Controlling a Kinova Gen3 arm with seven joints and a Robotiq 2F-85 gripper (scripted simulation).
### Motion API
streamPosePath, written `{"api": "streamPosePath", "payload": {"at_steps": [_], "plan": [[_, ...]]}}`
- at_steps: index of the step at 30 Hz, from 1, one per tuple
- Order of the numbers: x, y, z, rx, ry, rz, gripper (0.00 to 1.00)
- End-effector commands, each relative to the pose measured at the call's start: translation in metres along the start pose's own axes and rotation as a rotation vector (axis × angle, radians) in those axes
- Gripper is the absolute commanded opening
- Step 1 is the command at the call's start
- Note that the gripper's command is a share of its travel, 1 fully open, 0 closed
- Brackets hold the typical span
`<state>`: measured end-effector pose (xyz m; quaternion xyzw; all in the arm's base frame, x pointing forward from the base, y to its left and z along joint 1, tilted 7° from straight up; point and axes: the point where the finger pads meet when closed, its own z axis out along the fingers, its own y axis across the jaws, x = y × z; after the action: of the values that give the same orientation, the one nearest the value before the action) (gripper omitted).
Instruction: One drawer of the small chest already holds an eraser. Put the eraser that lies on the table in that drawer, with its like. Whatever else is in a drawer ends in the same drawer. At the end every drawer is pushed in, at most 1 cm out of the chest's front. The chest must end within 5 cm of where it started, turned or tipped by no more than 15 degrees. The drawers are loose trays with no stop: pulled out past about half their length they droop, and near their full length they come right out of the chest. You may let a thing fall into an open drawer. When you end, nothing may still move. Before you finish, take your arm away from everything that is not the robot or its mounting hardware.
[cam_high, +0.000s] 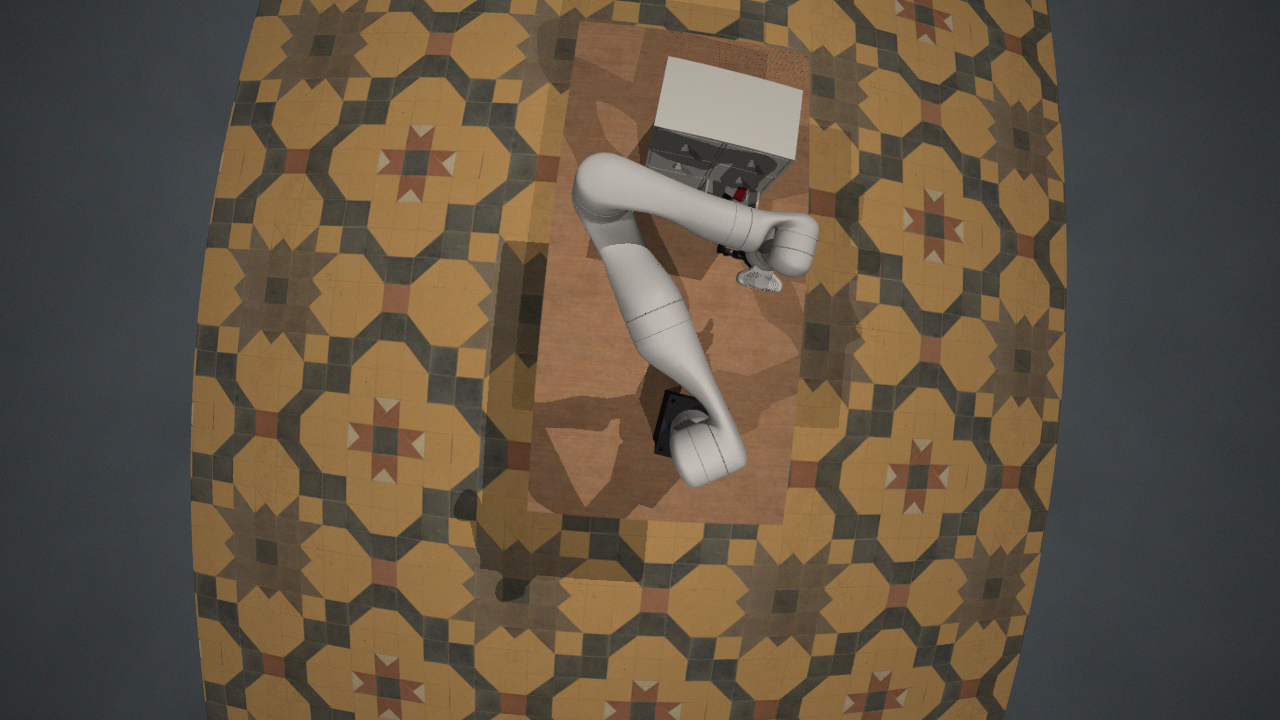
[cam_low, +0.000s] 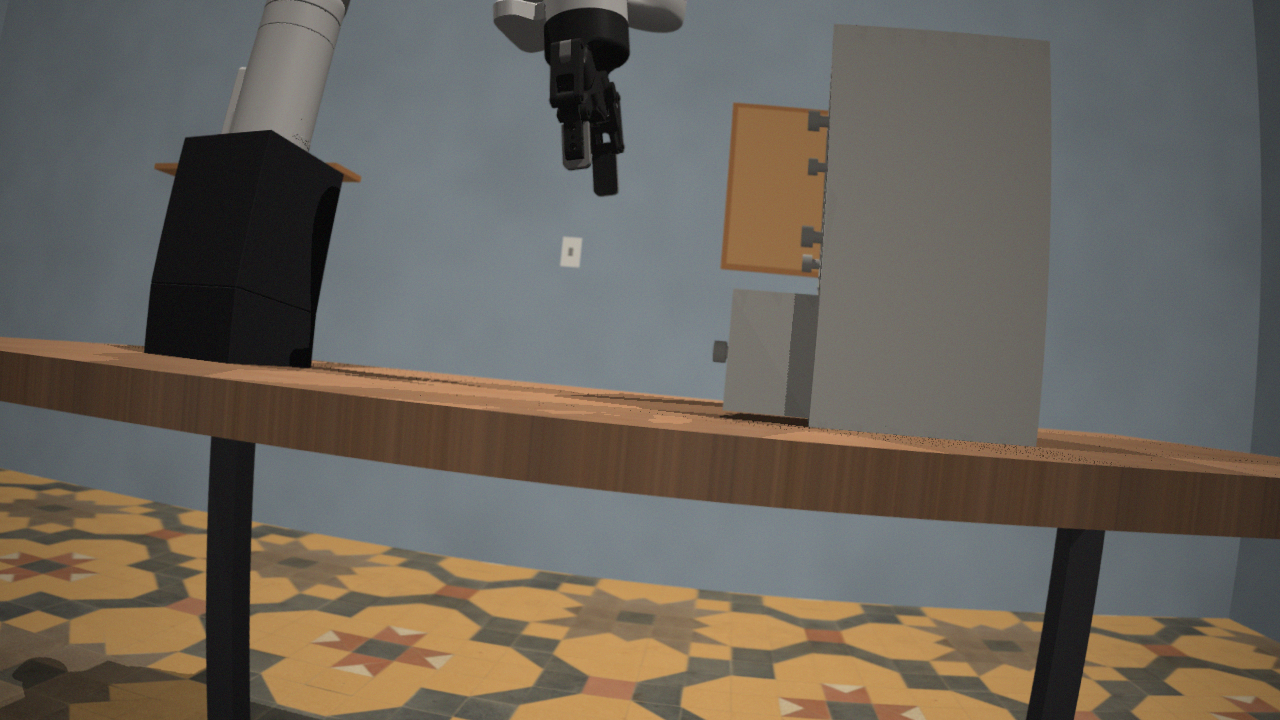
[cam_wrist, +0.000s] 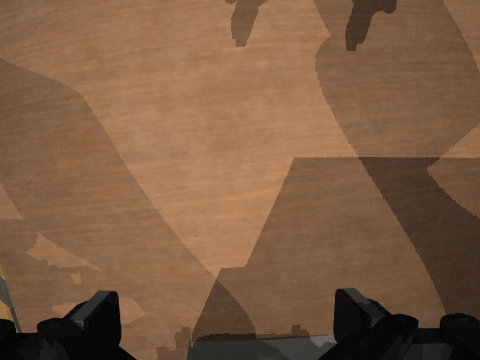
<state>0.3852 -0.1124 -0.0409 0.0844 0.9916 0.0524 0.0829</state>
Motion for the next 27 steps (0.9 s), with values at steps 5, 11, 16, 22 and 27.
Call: {"api": "streamPosePath", "payload": {"at_steps": [5, 11, 16, 22, 27], "plan": [[-0.0032, 0.0007, -0.0019, -0.001, 0.024, -0.006, 1.0], [-0.0033, 0.0006, -0.0027, 0.0, 0.042, -0.006, 1.0], [-0.0035, 0.0005, -0.0037, 0.0, 0.062, -0.006, 1.0], [-0.0037, 0.0006, -0.0046, 0.0, 0.084, -0.006, 1.0], [-0.0037, 0.0005, -0.0051, 0.001, 0.095, -0.006, 1.0]]}}
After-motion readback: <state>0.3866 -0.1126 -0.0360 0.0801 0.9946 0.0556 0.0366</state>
